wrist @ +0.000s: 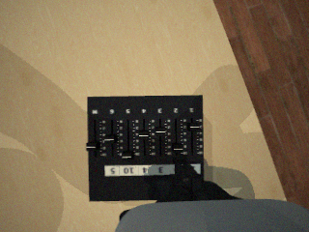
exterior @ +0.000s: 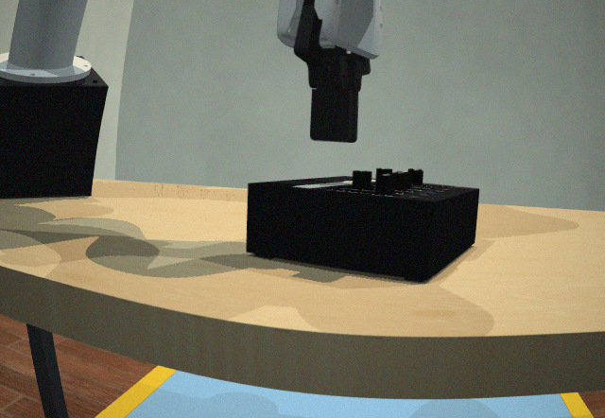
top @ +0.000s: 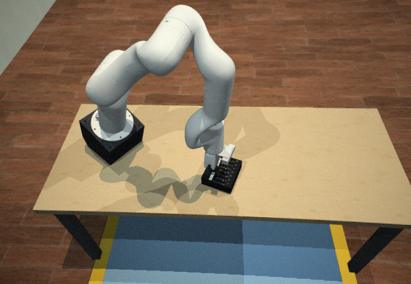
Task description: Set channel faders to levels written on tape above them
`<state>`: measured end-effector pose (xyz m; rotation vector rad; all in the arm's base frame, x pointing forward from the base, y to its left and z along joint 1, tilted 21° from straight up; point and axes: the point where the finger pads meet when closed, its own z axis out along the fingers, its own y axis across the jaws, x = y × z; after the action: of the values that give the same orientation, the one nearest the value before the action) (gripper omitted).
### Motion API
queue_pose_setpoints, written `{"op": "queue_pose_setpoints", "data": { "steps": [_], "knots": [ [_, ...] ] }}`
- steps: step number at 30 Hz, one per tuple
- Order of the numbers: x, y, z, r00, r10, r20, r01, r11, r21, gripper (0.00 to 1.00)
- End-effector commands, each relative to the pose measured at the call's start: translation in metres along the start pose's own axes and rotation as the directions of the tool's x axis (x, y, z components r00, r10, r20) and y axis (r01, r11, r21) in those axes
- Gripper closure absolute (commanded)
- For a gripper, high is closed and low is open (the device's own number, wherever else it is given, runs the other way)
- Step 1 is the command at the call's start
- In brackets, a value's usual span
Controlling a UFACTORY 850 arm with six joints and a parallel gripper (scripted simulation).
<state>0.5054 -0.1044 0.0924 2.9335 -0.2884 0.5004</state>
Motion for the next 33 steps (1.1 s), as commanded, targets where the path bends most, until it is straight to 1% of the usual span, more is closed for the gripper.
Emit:
{"op": "queue_pose_setpoints", "data": {
  "steps": [1, 19, 33],
  "knots": [
    [0.0, 0.0, 0.002, 1.0, 0.0, -0.002, 0.0, 1.0, 0.001, 1.0],
    [0.0, 0.0, 0.014, 1.0, 0.0, -0.002, 0.0, 1.0, 0.001, 1.0],
    [-0.001, 0.0, 0.016, 1.0, 0.0, -0.002, 0.0, 1.0, 0.001, 1.0]
  ]
}}
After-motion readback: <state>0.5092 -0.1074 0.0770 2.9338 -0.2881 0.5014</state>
